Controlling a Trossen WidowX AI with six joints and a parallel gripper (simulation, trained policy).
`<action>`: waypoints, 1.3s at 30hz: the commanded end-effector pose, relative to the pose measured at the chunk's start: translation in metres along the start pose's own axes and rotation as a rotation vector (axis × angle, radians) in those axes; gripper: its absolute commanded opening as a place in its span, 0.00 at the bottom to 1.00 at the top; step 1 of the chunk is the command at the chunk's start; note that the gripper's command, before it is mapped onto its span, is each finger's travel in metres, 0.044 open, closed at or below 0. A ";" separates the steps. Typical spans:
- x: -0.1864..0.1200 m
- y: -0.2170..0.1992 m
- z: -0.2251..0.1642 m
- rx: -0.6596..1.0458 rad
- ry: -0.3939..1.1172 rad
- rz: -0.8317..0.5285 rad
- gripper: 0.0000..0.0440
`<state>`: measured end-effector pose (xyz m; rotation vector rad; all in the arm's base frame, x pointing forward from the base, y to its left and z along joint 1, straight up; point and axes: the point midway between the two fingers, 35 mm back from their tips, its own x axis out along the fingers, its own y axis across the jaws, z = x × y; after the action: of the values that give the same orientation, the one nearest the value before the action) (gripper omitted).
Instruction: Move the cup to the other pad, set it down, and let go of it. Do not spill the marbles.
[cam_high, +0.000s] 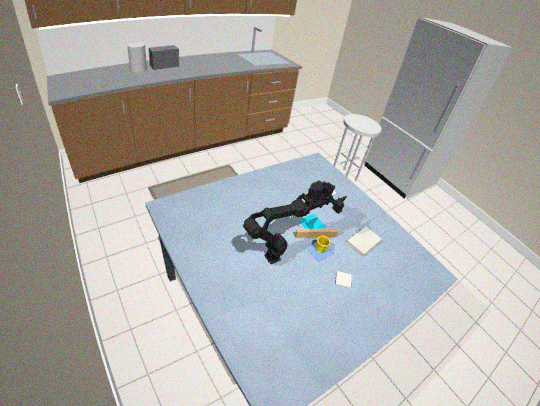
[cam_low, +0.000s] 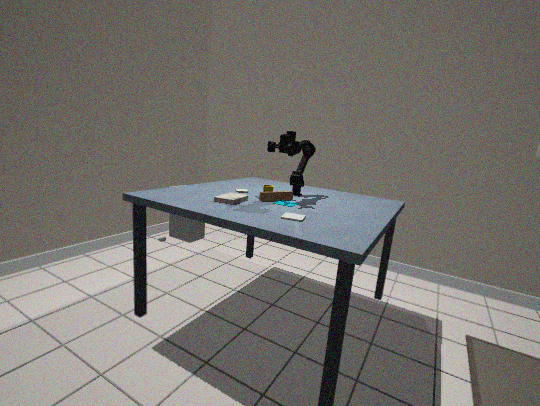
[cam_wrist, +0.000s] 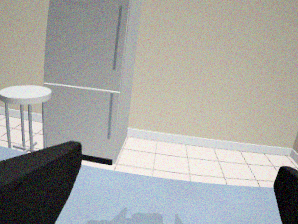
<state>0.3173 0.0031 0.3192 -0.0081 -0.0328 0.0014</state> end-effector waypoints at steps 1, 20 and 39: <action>0.000 0.000 -0.001 0.006 0.006 -0.001 0.85; -0.003 0.022 -0.029 0.146 0.242 0.037 0.18; -0.006 0.045 -0.049 0.269 0.532 0.046 0.21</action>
<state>0.3134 0.0448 0.2700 0.2459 0.4719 0.0494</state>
